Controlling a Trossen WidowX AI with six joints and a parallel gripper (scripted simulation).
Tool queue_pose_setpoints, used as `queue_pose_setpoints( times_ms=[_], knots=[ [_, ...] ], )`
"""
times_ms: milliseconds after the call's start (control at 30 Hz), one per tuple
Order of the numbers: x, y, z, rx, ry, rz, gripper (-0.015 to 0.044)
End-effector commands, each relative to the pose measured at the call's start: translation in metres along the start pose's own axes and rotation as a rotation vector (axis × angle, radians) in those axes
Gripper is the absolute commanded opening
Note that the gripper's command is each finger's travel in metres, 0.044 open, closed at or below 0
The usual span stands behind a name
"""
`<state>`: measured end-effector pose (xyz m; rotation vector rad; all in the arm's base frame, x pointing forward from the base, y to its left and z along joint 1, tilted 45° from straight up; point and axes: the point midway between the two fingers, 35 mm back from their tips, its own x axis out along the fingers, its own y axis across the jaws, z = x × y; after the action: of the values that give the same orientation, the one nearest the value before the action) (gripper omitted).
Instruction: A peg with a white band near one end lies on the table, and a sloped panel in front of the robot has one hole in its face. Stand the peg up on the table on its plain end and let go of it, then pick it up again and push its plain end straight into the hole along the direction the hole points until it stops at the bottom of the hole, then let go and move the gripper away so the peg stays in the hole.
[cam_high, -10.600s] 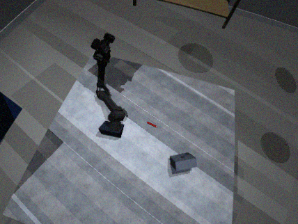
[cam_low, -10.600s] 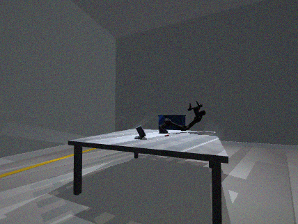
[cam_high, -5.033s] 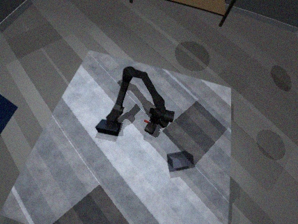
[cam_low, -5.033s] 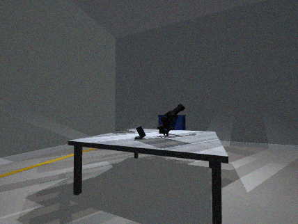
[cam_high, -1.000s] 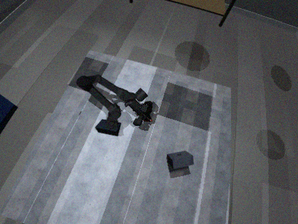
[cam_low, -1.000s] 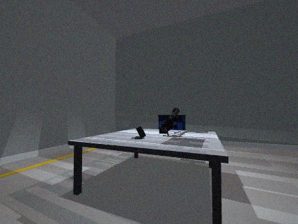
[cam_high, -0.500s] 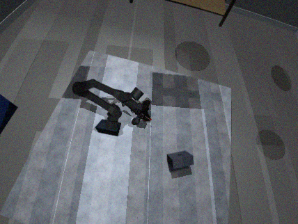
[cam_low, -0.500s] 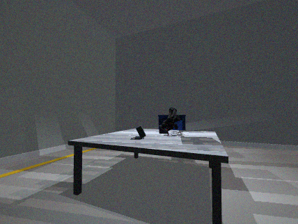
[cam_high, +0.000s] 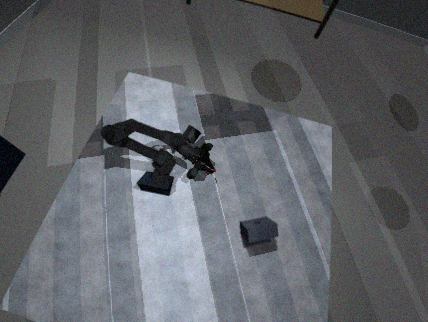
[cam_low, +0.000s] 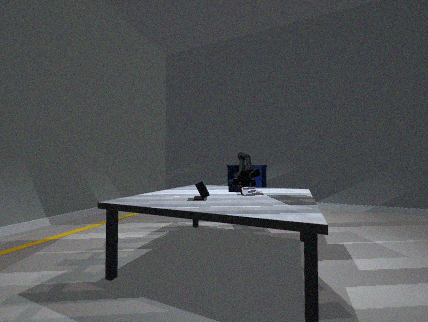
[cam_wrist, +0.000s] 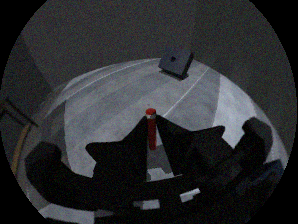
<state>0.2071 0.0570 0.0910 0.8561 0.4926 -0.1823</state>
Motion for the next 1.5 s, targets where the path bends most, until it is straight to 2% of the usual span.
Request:
queue_pose_setpoints(
  times_ms=[0, 1033, 1467],
  knots=[
    [-0.002, -0.001, -0.001, 0.006, -0.040, -0.004, 0.0049],
    [-0.018, -0.003, -0.014, 0.008, -0.307, -0.008, 0.0049],
    [-0.017, -0.003, -0.017, 0.002, -0.281, -0.010, 0.0049]
  ],
)
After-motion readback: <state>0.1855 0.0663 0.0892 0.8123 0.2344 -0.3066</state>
